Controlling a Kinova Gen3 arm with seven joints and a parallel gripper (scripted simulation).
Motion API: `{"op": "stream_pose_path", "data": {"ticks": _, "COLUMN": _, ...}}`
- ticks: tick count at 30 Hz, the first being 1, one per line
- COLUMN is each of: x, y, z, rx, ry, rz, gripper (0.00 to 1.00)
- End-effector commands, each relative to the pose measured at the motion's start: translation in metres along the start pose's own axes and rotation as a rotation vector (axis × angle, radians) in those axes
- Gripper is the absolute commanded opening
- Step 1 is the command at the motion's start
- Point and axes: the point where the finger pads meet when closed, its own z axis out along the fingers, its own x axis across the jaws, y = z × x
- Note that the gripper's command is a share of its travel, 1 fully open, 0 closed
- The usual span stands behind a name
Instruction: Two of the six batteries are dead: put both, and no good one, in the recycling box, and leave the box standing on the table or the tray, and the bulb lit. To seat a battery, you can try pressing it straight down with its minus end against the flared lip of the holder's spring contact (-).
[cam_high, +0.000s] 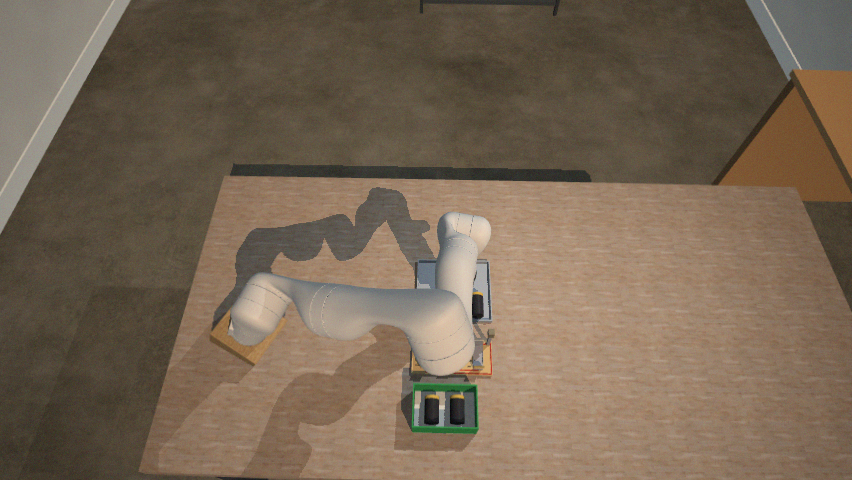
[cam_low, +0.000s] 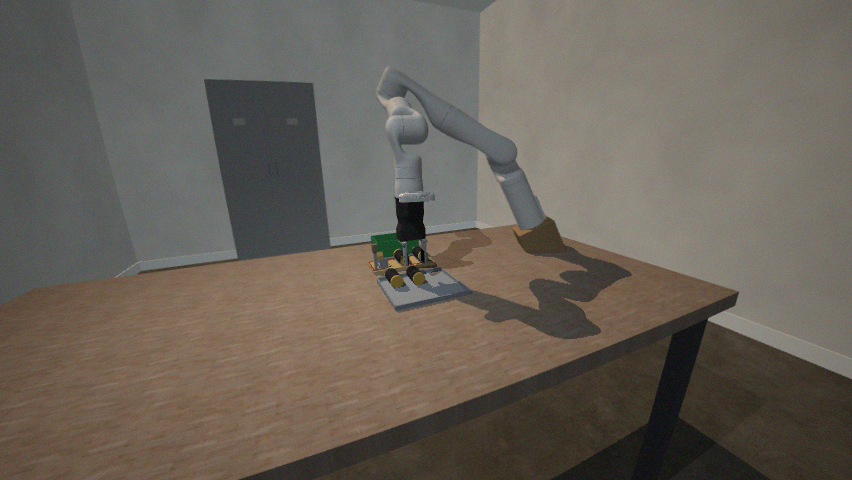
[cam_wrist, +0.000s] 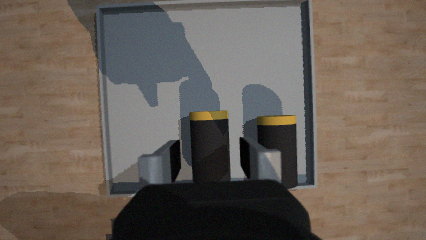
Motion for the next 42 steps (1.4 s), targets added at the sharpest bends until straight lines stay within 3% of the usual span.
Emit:
{"op": "stream_pose_path", "data": {"ticks": 1, "x": 0.0, "y": 0.0, "z": -0.001, "rx": 0.0, "ry": 0.002, "rz": 0.0, "gripper": 0.9}}
{"op": "stream_pose_path", "data": {"ticks": 33, "x": 0.0, "y": 0.0, "z": -0.001, "rx": 0.0, "ry": 0.002, "rz": 0.0, "gripper": 0.9}}
{"op": "stream_pose_path", "data": {"ticks": 42, "x": 0.0, "y": 0.0, "z": 0.021, "rx": 0.0, "ry": 0.002, "rz": 0.0, "gripper": 0.9}}
